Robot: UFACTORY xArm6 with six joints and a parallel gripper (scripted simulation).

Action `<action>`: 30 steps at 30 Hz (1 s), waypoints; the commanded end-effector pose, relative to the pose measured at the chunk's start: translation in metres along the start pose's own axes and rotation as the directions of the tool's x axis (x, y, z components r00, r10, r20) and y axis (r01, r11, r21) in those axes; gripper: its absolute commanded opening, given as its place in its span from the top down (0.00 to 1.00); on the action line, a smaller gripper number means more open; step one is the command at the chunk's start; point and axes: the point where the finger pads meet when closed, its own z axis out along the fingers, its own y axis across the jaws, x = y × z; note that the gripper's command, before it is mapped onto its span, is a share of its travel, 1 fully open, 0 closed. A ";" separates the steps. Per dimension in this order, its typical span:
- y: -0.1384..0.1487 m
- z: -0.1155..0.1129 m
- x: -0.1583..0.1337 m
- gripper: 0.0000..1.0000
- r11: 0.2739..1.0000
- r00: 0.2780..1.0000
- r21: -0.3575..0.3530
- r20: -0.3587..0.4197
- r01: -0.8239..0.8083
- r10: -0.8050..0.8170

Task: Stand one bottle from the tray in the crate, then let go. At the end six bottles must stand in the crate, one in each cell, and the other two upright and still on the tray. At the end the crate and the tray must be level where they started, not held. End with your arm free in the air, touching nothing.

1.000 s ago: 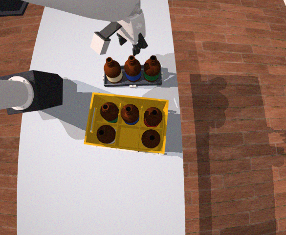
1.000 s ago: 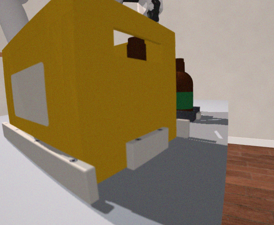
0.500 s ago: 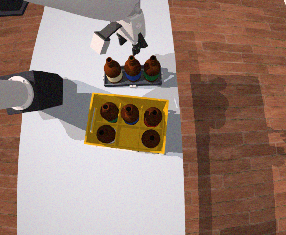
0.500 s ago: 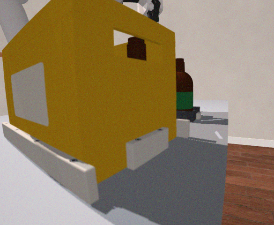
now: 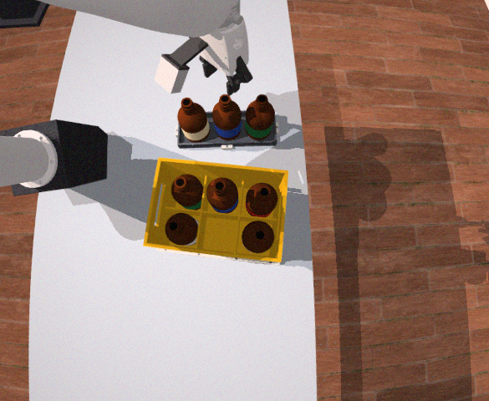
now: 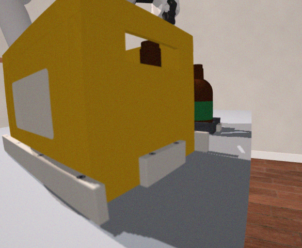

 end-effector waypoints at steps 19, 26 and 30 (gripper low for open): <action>-0.001 0.017 -0.001 0.35 1.000 1.000 0.001 0.004 -0.001 0.001; -0.001 0.027 -0.002 0.35 1.000 1.000 0.001 0.004 -0.001 0.001; -0.001 0.031 -0.002 0.35 1.000 1.000 0.001 0.004 -0.001 0.001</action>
